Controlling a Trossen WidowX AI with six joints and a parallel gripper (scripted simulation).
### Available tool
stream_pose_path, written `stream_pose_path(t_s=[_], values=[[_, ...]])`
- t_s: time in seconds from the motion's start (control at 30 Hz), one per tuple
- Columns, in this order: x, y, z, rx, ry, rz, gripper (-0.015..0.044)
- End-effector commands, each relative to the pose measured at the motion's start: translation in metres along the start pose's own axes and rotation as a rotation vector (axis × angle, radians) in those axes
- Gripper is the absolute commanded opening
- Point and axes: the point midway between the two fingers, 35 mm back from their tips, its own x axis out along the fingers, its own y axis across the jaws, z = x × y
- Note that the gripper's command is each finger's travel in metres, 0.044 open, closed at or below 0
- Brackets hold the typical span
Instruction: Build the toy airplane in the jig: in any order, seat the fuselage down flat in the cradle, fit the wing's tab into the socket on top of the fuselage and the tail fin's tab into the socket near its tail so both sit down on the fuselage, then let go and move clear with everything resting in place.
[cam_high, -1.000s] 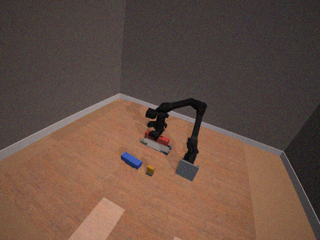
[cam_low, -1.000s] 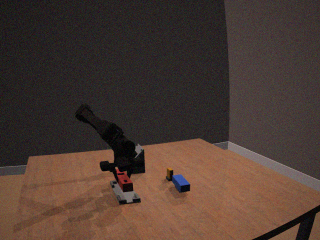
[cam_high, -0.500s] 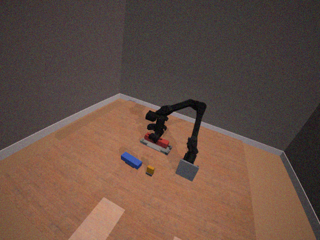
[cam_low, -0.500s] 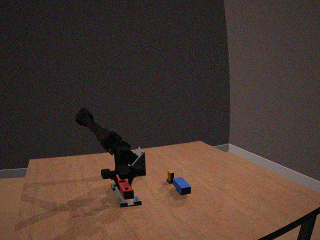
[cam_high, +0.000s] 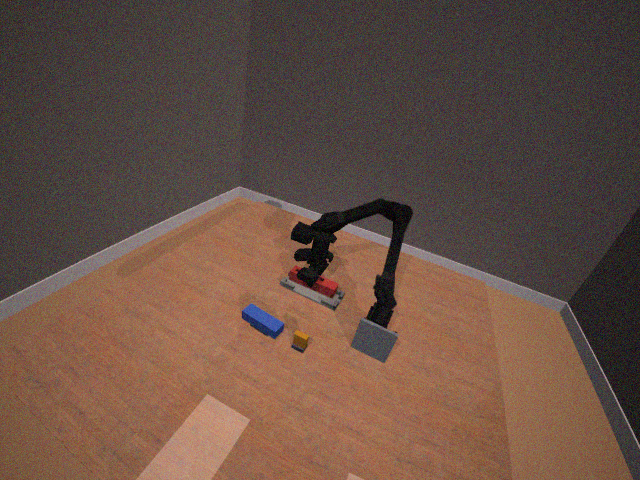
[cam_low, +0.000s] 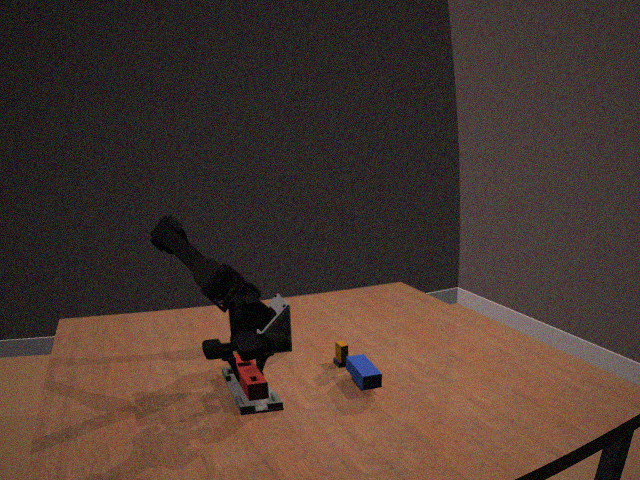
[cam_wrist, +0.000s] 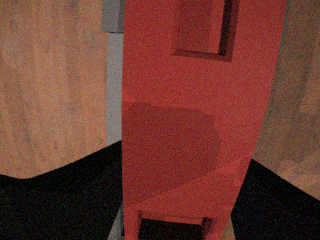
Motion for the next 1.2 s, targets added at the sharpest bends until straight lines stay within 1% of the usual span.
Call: stream_pose_path(t_s=[0.0, 0.07, 0.57, 0.6, 0.8, 0.87, 1.03, 1.1, 1.17], values=[[0.000, 0.000, 0.000, 0.000, 0.000, 0.000, 0.0083], [0.000, 0.000, 0.000, 0.000, 0.000, 0.000, 0.0030], [0.000, 0.000, 0.000, 0.000, 0.000, 0.000, 0.0424], [0.000, 0.000, 0.000, 0.000, 0.000, 0.000, 0.0440], [-0.002, 0.000, 0.001, 0.000, -0.001, 0.001, 0.0440], [-0.021, 0.002, 0.004, -0.002, -0.001, 0.005, 0.0440], [-0.095, 0.002, 0.002, -0.009, 0.003, 0.002, 0.0440], [-0.105, 0.002, 0.001, -0.010, 0.003, -0.002, 0.0440], [-0.105, 0.002, 0.004, -0.010, 0.003, -0.002, 0.0440]])
